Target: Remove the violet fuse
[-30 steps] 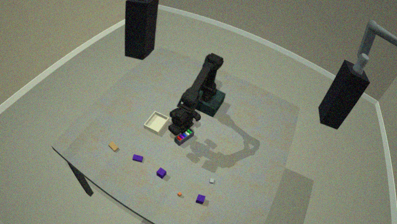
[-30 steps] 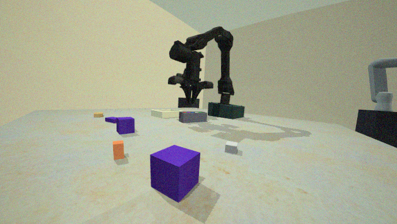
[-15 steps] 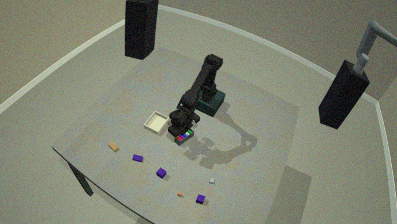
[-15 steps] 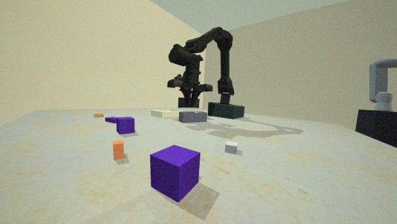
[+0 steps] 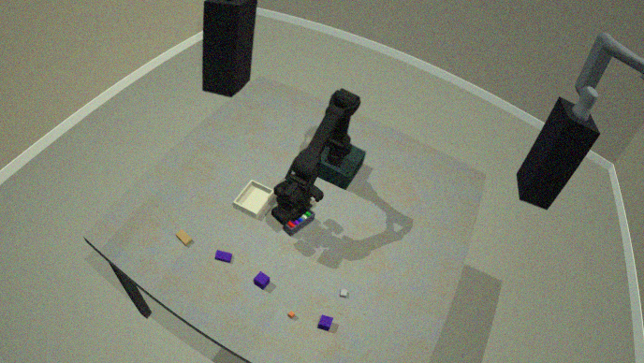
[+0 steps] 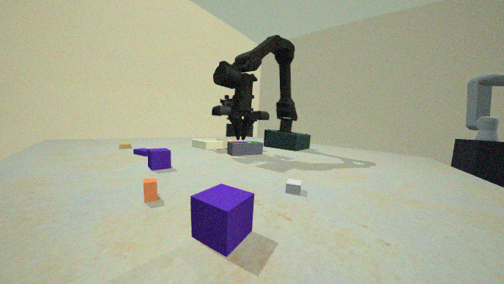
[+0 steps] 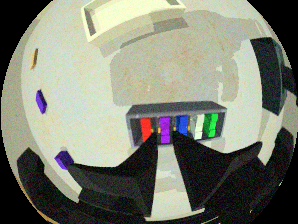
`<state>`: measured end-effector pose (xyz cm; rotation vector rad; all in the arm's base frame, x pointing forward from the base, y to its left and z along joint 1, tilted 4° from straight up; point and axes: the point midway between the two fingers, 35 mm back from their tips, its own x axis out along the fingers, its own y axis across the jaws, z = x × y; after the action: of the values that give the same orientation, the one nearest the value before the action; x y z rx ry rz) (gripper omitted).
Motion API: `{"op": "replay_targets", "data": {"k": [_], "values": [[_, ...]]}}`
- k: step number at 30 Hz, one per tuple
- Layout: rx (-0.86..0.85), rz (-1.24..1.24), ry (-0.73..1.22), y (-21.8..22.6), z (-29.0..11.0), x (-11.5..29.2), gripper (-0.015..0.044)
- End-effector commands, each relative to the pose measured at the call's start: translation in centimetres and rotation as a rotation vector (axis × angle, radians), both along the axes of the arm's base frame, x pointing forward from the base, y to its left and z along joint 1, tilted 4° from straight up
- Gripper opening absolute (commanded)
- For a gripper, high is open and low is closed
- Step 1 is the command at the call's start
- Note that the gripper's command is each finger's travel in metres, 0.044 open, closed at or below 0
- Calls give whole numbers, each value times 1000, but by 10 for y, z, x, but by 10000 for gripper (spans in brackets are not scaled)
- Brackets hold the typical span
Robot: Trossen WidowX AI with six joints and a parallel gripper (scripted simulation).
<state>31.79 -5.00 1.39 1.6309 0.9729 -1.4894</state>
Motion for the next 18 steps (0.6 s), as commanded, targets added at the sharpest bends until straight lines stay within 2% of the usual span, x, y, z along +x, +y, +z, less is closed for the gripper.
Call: {"op": "replay_targets", "data": {"k": [1, 18], "values": [[6, 0, 8, 1, -4, -1, 72], [6, 0, 8, 1, -9, -1, 72]]}}
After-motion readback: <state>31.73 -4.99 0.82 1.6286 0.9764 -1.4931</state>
